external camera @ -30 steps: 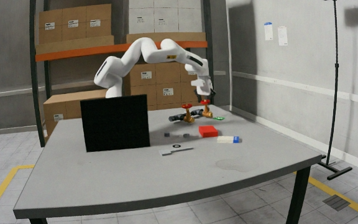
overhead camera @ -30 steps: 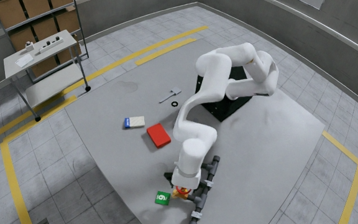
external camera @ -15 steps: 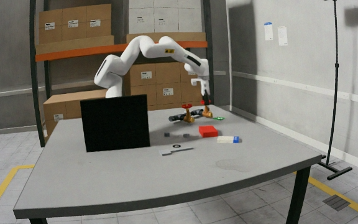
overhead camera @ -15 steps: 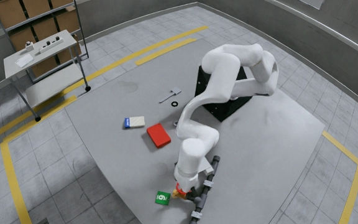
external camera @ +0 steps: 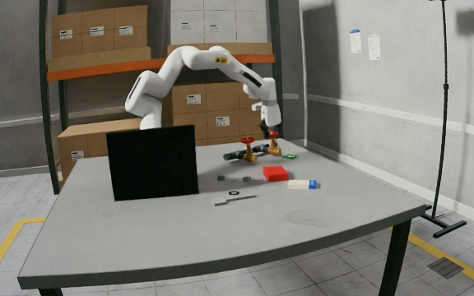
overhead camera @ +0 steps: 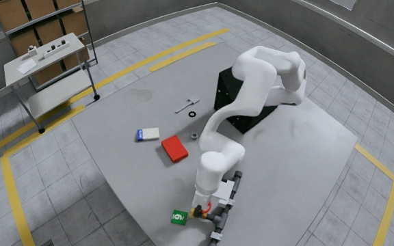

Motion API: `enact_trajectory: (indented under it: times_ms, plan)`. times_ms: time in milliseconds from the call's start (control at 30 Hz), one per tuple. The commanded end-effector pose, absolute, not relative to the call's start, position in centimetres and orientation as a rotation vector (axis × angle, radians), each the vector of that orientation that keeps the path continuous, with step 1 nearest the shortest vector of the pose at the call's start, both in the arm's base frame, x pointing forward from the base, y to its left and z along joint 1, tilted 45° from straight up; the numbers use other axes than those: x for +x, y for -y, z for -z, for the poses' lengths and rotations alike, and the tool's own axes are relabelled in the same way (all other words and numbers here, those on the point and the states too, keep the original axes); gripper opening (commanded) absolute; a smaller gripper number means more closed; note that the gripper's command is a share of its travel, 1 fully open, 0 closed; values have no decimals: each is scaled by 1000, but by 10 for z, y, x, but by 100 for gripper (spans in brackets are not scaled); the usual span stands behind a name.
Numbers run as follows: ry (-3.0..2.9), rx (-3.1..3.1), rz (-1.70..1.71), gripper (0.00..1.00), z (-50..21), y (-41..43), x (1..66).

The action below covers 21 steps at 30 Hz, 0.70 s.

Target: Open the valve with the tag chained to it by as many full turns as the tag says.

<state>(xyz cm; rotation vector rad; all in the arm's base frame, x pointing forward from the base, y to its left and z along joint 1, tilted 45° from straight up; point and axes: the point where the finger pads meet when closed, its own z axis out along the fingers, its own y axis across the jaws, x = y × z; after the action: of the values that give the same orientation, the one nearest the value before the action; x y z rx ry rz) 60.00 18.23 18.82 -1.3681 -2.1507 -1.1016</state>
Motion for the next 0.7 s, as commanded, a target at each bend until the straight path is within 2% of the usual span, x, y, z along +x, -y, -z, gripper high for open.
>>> enact_trajectory:
  times_ms: [0,333,367,667]
  plan:
    - [1904,-1633,981,100,-189,-182,601]
    - [1836,-1690,951,100,-189,-182,601]
    - [1836,-1690,951,0,-189,-182,601]
    - [1836,-1690,951,0,-189,-182,601]
